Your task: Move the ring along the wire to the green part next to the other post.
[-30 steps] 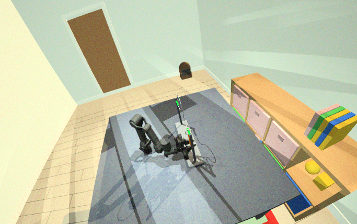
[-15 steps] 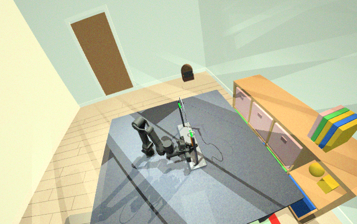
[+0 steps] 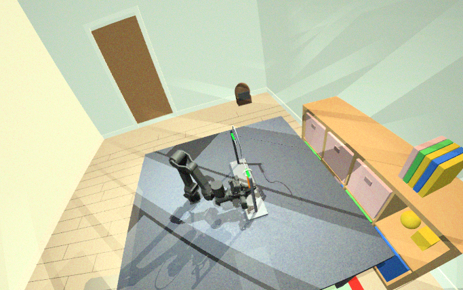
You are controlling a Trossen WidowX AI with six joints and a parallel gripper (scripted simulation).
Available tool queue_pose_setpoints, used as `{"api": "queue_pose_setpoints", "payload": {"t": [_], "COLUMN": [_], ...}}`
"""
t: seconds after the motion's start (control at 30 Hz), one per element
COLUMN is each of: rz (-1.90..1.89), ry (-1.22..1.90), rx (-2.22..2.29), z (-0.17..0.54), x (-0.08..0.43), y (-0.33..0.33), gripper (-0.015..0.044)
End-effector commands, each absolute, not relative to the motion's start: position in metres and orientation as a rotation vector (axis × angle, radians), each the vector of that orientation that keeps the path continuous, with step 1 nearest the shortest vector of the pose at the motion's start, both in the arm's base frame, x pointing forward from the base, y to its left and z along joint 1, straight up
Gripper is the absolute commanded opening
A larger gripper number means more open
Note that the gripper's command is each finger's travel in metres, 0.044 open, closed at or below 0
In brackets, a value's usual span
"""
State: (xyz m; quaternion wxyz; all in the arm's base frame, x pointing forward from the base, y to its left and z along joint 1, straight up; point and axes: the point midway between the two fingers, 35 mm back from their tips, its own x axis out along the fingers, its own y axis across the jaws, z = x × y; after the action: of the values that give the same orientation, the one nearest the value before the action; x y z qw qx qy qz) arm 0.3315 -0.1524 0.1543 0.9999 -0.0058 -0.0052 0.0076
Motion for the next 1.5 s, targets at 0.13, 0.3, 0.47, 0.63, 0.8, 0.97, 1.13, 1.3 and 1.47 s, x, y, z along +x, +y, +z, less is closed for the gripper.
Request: {"api": "queue_pose_setpoints", "payload": {"t": [0.13, 0.3, 0.47, 0.63, 0.8, 0.97, 1.13, 1.3, 1.47], "rz": [0.012, 0.012, 0.012, 0.012, 0.012, 0.012, 0.012, 0.013, 0.014], "ry": [-0.018, -0.018, -0.018, -0.018, -0.018, -0.018, -0.017, -0.017, -0.017], "rx": [-0.013, -0.013, -0.013, -0.013, -0.013, -0.013, -0.012, -0.012, -0.011], "z": [0.159, 0.159, 0.159, 0.159, 0.159, 0.159, 0.159, 0.159, 0.159], "x": [0.331, 0.331, 0.331, 0.331, 0.331, 0.331, 0.331, 0.331, 0.331], "y": [-0.152, -0.152, -0.152, -0.152, -0.152, -0.152, -0.149, -0.144, -0.139], "gripper": [-0.0150, -0.0150, -0.0150, -0.0150, -0.0150, -0.0150, -0.0150, -0.0150, -0.0150]}}
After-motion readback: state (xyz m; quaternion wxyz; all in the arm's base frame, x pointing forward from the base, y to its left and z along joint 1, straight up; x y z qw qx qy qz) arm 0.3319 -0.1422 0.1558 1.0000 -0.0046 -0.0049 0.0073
